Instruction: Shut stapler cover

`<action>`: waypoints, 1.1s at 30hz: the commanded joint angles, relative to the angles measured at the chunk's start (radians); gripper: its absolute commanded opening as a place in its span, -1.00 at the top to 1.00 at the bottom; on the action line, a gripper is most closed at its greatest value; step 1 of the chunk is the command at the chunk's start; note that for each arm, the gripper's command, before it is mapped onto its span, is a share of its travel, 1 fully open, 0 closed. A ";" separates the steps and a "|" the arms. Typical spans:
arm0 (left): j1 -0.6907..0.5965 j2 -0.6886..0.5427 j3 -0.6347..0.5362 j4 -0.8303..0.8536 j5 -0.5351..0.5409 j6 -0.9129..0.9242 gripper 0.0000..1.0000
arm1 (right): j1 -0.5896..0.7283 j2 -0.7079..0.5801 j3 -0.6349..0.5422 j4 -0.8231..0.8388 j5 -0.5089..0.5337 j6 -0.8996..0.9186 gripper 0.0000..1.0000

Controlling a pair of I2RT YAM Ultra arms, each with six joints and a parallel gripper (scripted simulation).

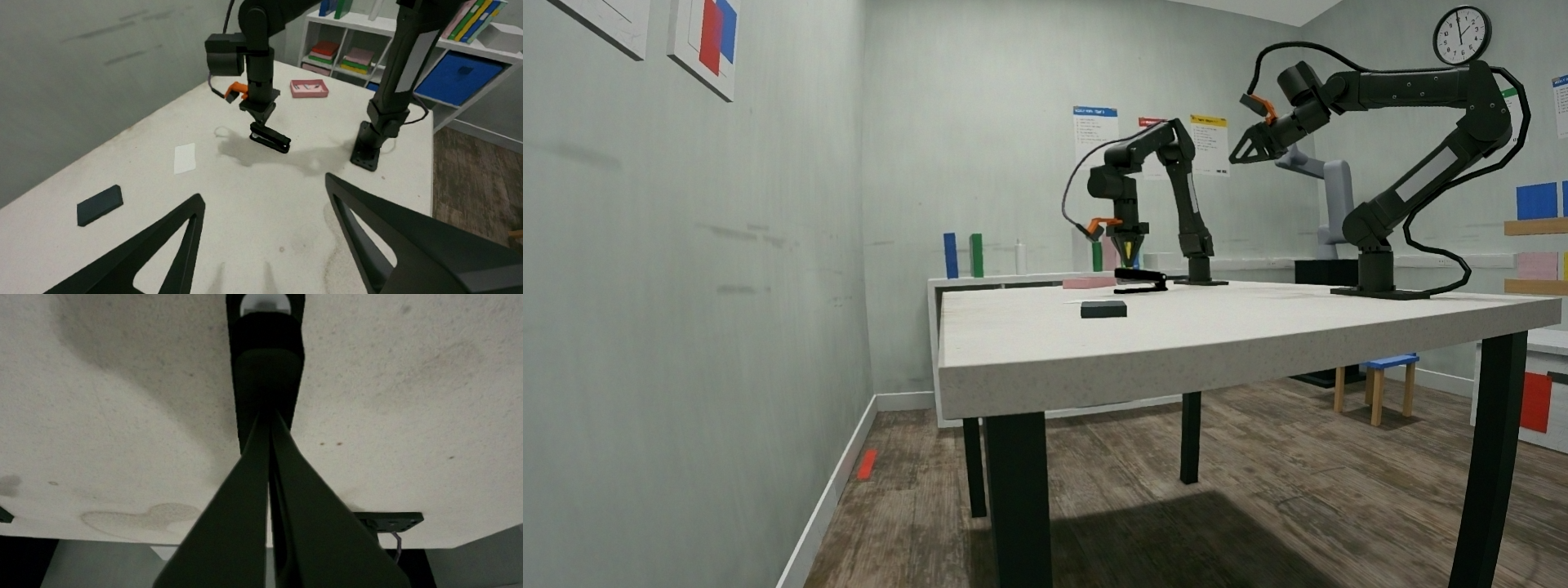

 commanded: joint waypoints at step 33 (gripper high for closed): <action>0.035 0.010 0.026 0.094 0.007 0.030 -1.00 | 0.015 -0.041 0.065 -0.005 0.031 -0.034 -0.14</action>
